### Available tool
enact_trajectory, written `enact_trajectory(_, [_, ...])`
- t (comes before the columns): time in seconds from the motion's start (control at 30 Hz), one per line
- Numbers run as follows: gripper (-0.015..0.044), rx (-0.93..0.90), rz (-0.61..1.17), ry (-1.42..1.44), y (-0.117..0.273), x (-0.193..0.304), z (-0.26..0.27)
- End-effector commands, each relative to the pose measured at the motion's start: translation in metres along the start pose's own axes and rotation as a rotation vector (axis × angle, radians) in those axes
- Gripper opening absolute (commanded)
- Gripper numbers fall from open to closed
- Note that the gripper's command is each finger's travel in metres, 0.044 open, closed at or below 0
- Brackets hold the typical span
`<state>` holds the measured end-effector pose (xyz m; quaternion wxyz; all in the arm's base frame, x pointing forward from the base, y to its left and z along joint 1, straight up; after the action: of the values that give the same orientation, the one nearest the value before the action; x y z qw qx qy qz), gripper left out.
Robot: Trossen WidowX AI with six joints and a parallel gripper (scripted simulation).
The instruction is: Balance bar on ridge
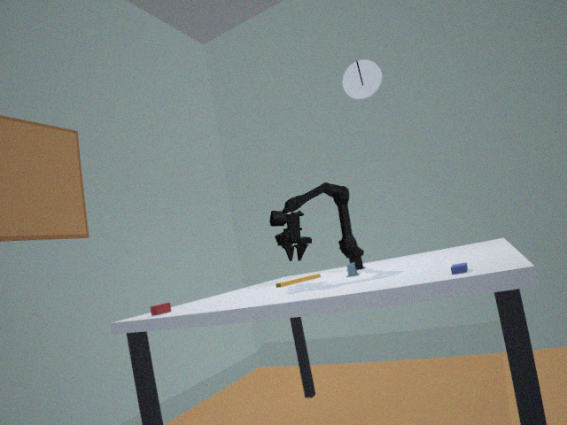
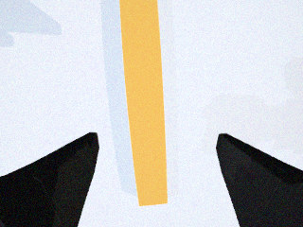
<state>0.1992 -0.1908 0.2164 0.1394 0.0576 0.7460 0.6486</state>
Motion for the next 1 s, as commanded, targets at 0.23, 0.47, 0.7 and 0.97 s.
enact_trajectory(0.23, [0.0315, -0.109, 0.104, 0.075, -0.016, 0.018, -0.005])
enact_trajectory(0.47, [0.0315, -0.109, 0.104, 0.075, -0.038, 0.019, -0.004])
enact_trajectory(0.7, [0.0315, -0.109, 0.104, 0.075, -0.061, 0.023, 0.0])
enact_trajectory(0.97, [0.0315, -0.109, 0.104, 0.075, -0.066, 0.023, 0.0])
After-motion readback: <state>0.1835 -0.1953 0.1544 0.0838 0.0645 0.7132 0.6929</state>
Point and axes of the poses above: the point midway between the two fingers, 35 mm back from their tips, its own y axis back along the fingers, its own z axis across the jaws, x = y × z, the point moved 8 cm from there along y, back along the fingers, and after that the axes turned 11 degrees about y, right-handed, at the moved point
